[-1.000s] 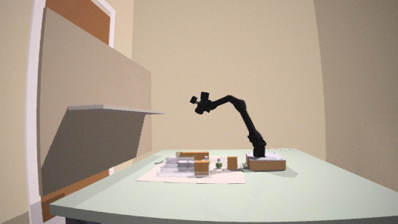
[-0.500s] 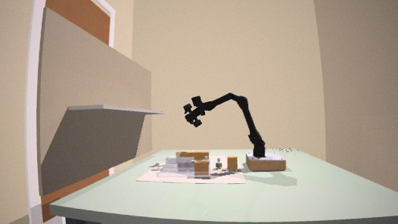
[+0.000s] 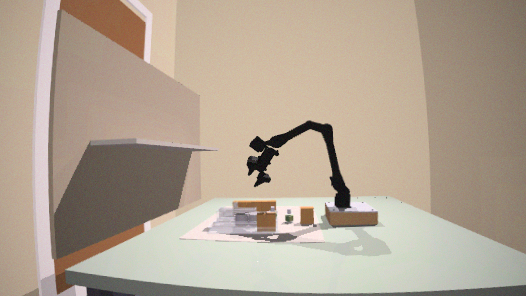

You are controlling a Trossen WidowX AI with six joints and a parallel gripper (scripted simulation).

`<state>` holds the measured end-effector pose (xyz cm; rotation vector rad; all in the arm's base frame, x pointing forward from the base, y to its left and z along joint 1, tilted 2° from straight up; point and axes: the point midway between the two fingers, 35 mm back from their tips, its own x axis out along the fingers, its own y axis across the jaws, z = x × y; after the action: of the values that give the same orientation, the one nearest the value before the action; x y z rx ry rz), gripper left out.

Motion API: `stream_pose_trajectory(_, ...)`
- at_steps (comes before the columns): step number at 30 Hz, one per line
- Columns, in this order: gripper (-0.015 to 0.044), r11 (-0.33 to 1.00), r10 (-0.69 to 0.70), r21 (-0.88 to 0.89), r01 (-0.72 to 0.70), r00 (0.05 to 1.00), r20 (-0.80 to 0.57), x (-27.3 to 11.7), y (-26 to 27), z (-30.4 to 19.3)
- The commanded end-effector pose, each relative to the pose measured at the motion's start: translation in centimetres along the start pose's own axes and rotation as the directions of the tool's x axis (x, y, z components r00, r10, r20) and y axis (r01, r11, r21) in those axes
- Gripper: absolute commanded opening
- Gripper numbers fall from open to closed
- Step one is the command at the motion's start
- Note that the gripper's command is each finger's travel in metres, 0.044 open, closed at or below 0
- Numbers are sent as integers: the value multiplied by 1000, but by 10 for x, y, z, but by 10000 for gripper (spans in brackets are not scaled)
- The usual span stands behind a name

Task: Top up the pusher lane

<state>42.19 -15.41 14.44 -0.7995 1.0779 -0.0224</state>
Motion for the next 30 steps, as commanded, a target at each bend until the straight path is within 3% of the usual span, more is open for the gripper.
stream_pose_trajectory(1,440,948,232,231,-219,972,-29,-18,76,-3)
stream_pose_trajectory(7,440,801,456,485,-351,882,-116,-49,153,-20)
stream_pose_trajectory(12,440,672,591,662,-332,779,-209,-83,206,-44)
stream_pose_trajectory(21,440,658,605,681,-323,765,-221,-91,215,-51)
stream_pose_trajectory(30,440,657,605,681,-323,765,-221,-66,234,-57)
